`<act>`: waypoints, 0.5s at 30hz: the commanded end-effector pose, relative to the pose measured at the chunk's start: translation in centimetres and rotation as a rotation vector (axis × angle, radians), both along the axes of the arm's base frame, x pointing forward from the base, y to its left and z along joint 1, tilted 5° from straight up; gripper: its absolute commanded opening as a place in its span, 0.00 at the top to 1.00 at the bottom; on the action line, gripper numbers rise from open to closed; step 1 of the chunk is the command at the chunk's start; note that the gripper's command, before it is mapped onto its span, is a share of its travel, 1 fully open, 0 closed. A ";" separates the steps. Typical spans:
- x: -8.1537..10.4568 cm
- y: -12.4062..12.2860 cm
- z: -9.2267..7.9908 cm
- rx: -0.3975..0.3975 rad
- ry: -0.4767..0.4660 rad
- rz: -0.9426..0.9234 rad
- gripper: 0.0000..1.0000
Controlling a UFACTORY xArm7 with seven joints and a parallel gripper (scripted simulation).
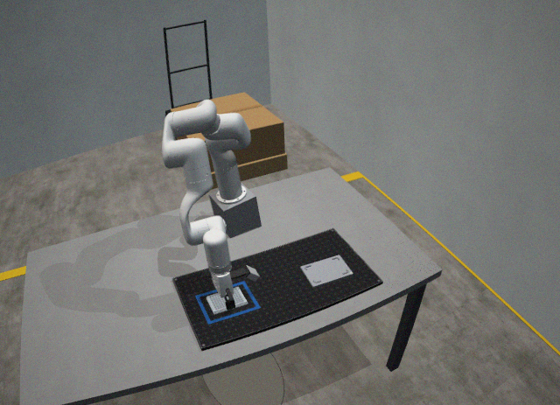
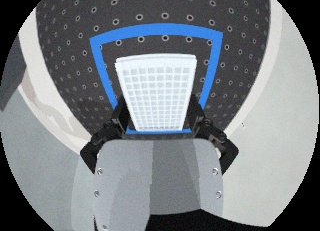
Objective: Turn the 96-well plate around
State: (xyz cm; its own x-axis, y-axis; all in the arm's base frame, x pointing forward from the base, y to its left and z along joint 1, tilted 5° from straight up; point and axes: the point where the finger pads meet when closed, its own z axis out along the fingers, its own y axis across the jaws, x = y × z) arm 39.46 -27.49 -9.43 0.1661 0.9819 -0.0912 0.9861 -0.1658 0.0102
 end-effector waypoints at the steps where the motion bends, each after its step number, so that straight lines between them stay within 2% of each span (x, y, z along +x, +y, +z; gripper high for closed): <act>1: 0.2 0.0 0.5 -0.002 -0.004 0.000 1.00; 15: 0.2 0.0 1.3 -0.002 -0.004 0.000 1.00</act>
